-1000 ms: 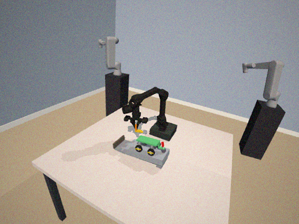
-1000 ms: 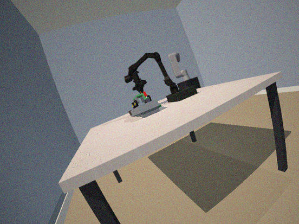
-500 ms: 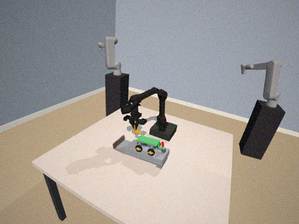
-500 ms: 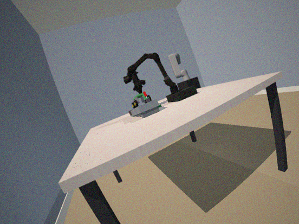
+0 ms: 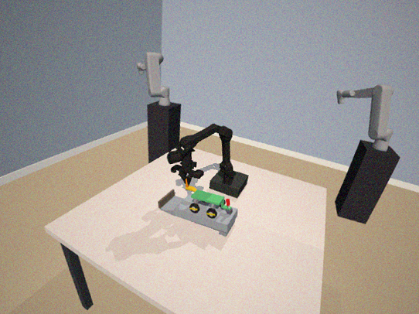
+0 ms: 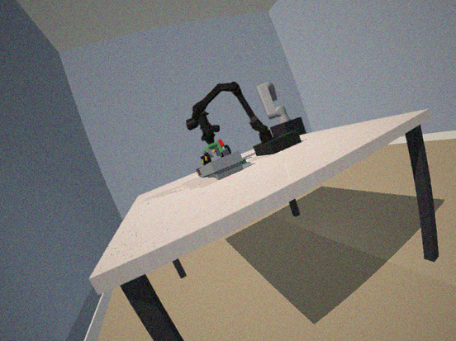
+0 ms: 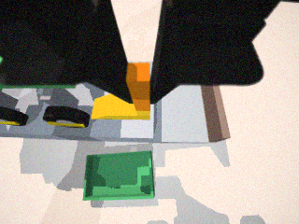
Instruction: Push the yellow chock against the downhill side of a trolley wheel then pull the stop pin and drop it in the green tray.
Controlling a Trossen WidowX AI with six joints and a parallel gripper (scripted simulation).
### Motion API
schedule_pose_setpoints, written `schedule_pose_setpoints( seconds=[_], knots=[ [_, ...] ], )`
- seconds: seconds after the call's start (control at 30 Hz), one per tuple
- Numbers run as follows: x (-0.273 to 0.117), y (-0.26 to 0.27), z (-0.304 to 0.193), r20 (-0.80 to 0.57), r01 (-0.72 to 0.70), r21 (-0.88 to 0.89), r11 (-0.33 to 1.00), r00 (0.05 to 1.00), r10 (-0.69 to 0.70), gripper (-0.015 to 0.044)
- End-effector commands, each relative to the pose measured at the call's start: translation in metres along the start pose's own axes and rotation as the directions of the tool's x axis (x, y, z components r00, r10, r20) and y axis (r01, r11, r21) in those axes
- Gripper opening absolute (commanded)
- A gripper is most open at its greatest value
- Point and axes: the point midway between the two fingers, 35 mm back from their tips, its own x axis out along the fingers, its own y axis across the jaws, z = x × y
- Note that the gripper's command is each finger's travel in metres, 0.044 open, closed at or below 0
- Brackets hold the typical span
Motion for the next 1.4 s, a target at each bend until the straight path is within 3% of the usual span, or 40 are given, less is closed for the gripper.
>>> schedule_pose_setpoints(
  seconds=[0.0, 0.7, 1.37],
  knots=[
    [0.012, 0.000, 0.000, 0.011, 0.011, 0.004, 1.000, 1.000, -0.011, 0.0000],
    [0.057, -0.002, 0.001, 0.011, 0.012, 0.004, 1.000, 1.000, -0.012, 0.0000],
    [0.054, -0.017, -0.001, 0.010, 0.013, 0.004, 1.000, 1.000, -0.013, 0.0000]
  ],
)
